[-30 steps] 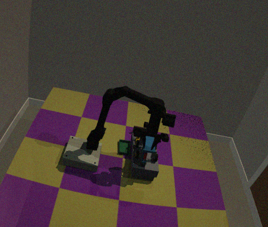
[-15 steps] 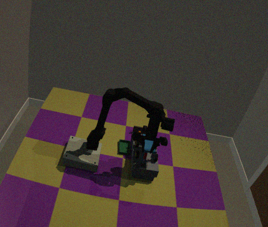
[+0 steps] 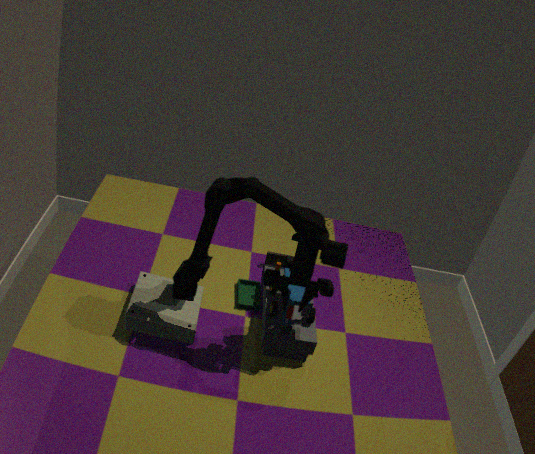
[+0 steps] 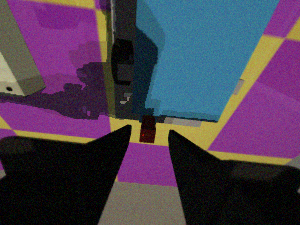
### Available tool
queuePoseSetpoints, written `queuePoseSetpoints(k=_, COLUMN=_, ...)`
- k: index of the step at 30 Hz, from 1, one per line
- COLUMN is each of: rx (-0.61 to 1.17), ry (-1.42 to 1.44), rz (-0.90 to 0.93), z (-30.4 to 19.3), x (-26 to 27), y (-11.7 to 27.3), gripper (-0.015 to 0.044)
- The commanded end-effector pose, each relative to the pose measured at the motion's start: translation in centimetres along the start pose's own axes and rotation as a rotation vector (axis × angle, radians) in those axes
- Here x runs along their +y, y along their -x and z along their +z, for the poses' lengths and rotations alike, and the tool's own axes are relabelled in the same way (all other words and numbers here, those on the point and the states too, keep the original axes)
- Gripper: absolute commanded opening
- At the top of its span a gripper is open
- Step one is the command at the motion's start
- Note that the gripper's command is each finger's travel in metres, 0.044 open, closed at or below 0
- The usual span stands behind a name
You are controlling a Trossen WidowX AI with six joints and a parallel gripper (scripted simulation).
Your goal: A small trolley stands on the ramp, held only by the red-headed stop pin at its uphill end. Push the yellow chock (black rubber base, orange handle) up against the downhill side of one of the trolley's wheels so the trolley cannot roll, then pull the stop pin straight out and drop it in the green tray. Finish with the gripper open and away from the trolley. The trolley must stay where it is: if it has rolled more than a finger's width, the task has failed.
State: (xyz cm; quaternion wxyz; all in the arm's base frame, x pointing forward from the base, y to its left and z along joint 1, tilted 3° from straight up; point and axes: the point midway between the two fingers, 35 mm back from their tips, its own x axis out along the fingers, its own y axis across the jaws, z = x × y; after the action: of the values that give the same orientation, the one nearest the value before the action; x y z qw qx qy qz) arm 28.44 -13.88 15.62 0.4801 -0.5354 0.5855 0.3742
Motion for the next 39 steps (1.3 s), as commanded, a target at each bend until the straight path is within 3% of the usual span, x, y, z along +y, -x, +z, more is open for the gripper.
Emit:
queuePoseSetpoints(k=1, rx=-0.001, ry=0.005, rz=0.006, z=0.0, x=0.1, y=-0.7, gripper=0.0190)
queuePoseSetpoints(k=18, rx=0.000, ry=0.006, rz=0.006, z=0.1, x=0.3, y=-2.9, gripper=0.0190)
queuePoseSetpoints(k=22, rx=0.002, ry=0.000, rz=0.002, z=0.0, x=0.1, y=-2.5, gripper=0.0085)
queuePoseSetpoints(k=32, rx=0.002, ry=0.000, rz=0.002, z=0.0, x=0.1, y=-2.5, gripper=0.0000)
queuePoseSetpoints(k=39, rx=0.000, ry=0.004, rz=0.005, z=-0.1, x=0.2, y=-2.1, gripper=0.0000)
